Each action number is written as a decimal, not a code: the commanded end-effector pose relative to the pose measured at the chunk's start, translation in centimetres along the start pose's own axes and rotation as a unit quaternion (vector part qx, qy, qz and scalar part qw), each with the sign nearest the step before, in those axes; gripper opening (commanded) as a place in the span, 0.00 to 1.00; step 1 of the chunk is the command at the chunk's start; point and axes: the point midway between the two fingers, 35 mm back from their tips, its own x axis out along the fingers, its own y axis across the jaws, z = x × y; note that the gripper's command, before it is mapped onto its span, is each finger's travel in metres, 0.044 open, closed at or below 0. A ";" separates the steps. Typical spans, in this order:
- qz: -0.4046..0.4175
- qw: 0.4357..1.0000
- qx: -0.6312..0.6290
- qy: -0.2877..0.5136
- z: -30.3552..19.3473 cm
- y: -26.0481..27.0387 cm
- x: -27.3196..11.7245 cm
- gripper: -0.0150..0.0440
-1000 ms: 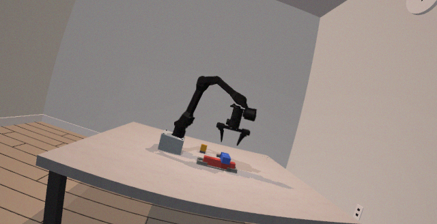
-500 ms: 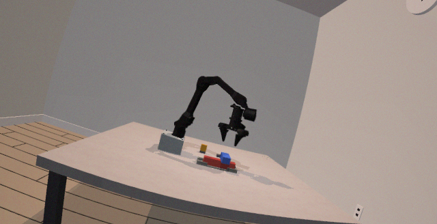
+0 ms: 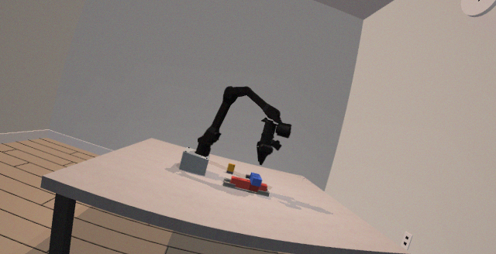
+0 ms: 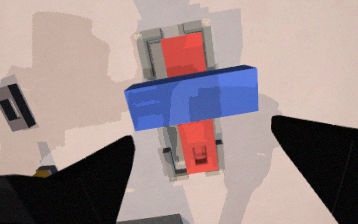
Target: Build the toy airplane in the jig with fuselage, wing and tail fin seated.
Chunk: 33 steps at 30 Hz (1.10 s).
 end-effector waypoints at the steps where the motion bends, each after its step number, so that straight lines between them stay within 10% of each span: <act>1: 0.000 1.000 0.024 -0.004 0.2 -0.1 -0.1 1.00; 33: 0.011 1.000 0.024 0.001 -12.7 27.6 0.2 1.00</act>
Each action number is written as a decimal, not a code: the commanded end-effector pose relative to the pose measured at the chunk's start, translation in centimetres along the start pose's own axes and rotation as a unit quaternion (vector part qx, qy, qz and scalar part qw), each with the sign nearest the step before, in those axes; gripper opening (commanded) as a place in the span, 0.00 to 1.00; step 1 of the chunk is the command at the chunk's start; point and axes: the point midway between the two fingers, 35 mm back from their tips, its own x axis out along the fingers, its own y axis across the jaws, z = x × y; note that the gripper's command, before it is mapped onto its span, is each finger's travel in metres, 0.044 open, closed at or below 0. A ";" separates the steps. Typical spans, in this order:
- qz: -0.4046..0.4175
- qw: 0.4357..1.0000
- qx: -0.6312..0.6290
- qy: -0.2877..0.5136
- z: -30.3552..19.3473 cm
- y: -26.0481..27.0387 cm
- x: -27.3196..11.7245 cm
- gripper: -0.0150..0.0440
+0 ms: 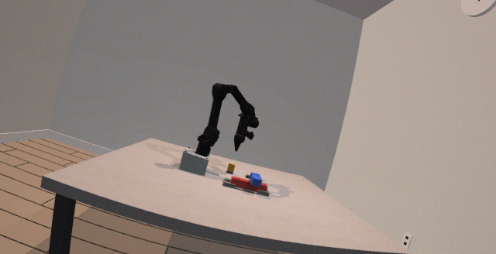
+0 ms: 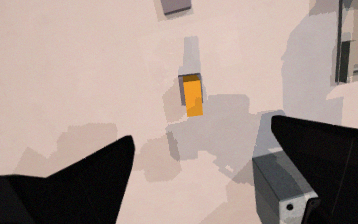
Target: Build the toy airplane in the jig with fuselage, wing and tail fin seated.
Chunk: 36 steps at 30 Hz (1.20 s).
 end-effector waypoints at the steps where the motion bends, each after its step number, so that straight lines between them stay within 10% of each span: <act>1: -0.002 1.000 0.010 -0.003 -0.3 0.0 1.0 1.00; 36: -0.002 1.000 0.010 -0.003 -0.2 0.0 10.3 1.00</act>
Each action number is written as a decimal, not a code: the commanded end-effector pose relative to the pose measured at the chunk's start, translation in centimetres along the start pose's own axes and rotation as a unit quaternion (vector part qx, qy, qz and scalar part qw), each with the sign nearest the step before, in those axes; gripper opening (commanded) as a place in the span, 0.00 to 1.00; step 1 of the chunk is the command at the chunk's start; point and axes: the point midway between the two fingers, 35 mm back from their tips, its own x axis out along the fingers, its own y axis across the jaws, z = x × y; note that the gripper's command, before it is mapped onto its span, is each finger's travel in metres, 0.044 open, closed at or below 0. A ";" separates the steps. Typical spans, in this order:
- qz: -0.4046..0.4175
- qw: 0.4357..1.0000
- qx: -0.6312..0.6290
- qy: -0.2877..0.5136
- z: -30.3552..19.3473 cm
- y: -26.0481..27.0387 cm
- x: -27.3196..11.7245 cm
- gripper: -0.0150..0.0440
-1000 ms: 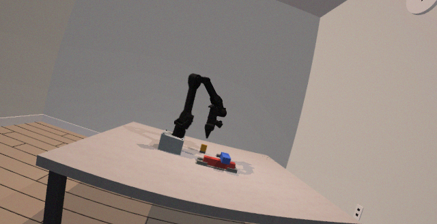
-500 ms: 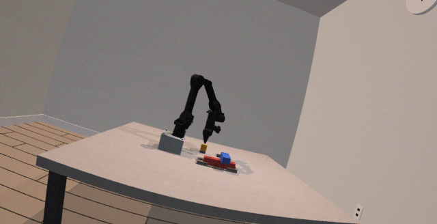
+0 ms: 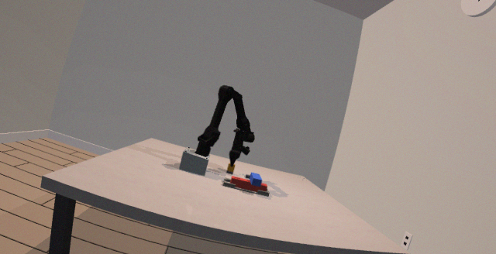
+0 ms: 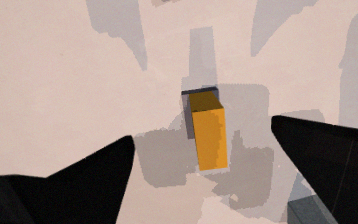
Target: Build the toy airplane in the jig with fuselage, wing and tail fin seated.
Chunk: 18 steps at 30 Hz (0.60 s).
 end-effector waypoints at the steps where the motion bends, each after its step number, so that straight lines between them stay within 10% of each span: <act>1: -0.005 1.000 -0.003 0.003 -0.2 -0.3 0.9 1.00; 18: -0.006 1.000 -0.003 0.003 -0.4 -0.5 3.1 0.96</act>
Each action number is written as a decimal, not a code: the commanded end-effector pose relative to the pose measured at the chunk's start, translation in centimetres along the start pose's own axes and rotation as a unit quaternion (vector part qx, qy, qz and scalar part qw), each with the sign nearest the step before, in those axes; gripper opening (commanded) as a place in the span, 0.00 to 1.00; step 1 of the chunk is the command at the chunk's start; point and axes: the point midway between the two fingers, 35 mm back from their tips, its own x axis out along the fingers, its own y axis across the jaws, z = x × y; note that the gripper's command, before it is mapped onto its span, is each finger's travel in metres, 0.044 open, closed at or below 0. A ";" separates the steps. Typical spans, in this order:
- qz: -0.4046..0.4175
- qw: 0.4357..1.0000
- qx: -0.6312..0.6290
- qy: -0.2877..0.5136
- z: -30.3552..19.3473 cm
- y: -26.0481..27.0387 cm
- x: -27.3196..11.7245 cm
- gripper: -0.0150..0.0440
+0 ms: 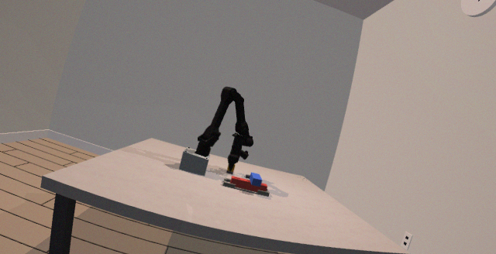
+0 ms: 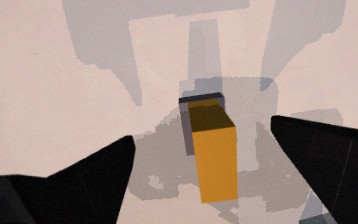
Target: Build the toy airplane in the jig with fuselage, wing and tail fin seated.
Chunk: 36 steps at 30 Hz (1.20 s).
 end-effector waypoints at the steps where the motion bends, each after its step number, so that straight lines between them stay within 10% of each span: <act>1: -0.004 1.000 -0.003 0.002 -0.2 -0.3 0.4 0.91; 13: -0.004 1.000 -0.003 0.002 -0.2 -0.3 0.4 0.38; 36: -0.012 1.000 -0.012 0.003 0.3 0.3 -2.9 0.25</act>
